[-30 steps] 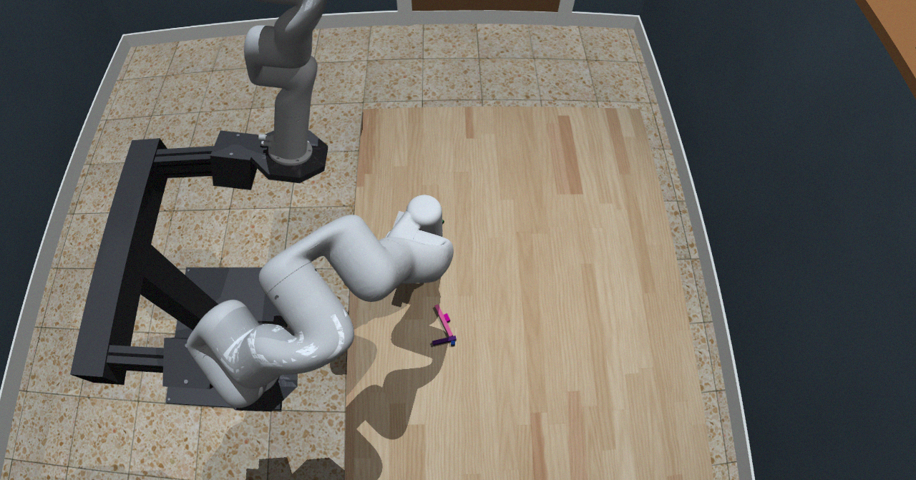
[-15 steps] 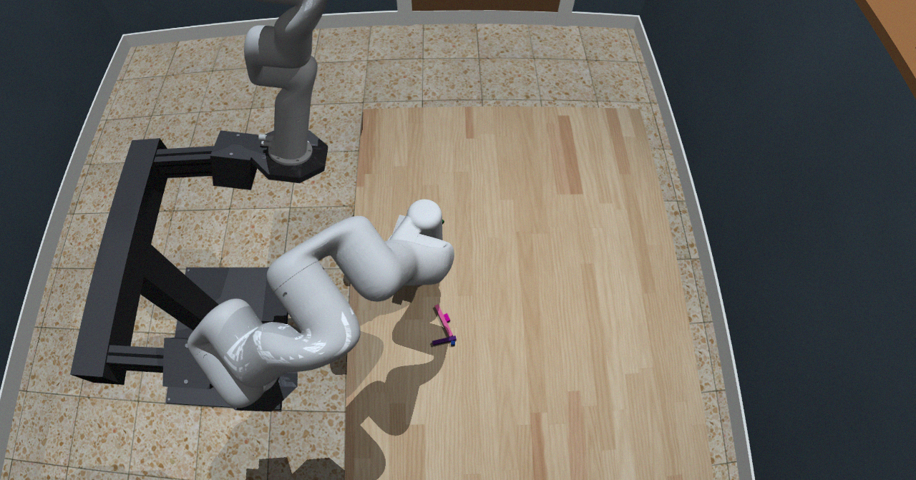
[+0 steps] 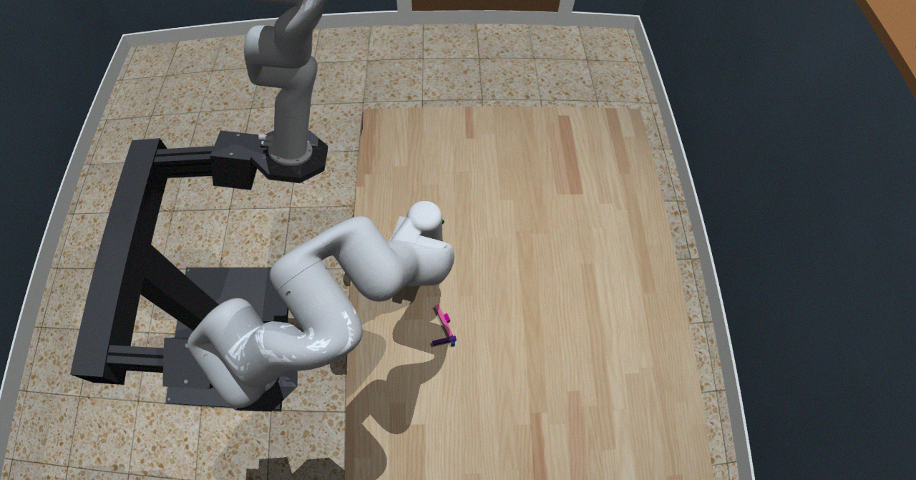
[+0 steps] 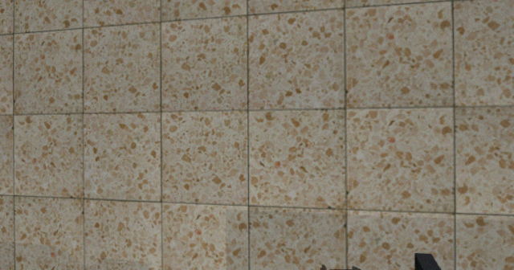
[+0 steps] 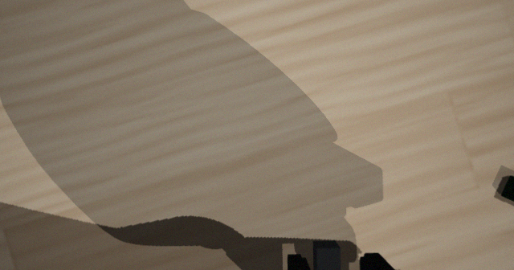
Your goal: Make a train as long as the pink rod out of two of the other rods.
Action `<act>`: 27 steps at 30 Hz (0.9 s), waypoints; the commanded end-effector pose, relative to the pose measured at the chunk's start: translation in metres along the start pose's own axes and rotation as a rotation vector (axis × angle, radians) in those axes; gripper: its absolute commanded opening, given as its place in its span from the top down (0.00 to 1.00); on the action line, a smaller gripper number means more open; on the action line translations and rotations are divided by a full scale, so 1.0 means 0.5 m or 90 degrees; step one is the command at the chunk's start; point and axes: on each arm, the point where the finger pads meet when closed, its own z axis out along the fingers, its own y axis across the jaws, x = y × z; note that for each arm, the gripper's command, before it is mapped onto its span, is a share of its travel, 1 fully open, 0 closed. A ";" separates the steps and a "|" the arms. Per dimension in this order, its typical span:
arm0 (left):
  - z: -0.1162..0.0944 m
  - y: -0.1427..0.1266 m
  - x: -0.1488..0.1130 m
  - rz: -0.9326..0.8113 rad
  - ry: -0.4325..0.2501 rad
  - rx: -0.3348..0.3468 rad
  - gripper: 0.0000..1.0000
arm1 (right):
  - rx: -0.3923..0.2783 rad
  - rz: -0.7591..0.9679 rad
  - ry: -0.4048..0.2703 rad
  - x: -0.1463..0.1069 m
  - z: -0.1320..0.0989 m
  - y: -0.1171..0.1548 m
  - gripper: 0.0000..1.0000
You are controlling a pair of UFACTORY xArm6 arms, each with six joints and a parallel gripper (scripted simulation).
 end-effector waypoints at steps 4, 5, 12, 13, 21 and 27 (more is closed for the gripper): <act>-0.003 0.000 0.002 0.000 0.003 0.000 0.00 | -0.002 0.000 -0.001 -0.002 -0.002 0.002 0.74; -0.003 0.000 0.002 0.000 0.003 0.000 0.00 | -0.002 0.000 -0.001 -0.002 -0.002 0.002 0.74; -0.003 0.000 0.002 0.000 0.003 0.000 0.00 | -0.002 0.000 -0.001 -0.002 -0.002 0.002 0.74; -0.003 0.000 0.002 0.000 0.003 0.000 0.00 | -0.002 0.000 -0.001 -0.002 -0.002 0.002 0.74; -0.003 0.000 0.002 0.000 0.003 0.000 0.00 | -0.002 0.000 -0.001 -0.002 0.001 0.002 0.74; -0.003 0.000 0.002 0.000 0.003 0.000 0.00 | -0.002 0.000 -0.001 -0.002 0.007 0.002 0.74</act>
